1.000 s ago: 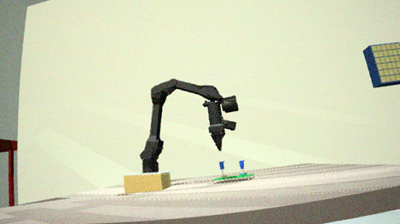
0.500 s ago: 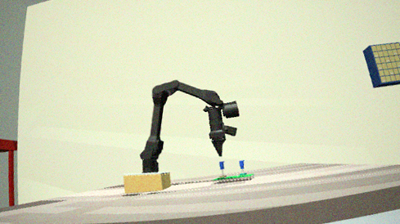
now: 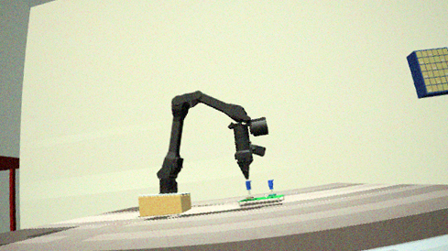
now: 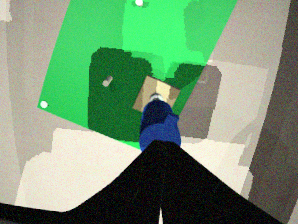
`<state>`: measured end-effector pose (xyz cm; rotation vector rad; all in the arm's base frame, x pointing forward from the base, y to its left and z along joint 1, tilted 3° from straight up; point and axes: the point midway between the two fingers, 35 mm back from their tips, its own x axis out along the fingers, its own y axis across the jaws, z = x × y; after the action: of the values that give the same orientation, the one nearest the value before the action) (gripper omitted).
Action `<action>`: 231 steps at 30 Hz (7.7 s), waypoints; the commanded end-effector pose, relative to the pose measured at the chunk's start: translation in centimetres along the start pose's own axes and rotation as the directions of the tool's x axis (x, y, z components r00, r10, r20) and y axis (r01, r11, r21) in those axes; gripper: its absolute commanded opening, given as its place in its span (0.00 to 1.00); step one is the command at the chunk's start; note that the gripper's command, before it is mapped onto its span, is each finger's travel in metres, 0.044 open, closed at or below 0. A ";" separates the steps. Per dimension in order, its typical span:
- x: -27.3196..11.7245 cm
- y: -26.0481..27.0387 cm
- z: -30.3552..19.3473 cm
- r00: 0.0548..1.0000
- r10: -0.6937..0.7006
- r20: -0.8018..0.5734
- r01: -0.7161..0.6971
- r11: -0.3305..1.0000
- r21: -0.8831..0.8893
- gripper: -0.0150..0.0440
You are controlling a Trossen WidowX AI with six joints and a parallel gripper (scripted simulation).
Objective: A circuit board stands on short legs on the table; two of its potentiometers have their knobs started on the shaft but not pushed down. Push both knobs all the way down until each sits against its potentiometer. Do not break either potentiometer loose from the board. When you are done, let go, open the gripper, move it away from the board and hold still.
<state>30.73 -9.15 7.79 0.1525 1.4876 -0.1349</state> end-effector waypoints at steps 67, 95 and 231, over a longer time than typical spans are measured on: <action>2.0 0.1 0.1 1.000 0.003 0.003 -0.003 1.000 0.000 0.25; 3.4 0.1 0.1 1.000 0.003 0.003 -0.003 1.000 0.000 0.25; 4.8 0.1 0.1 1.000 0.003 0.003 -0.003 1.000 0.000 0.25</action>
<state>30.83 -9.08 4.18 0.1484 1.4766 -0.1343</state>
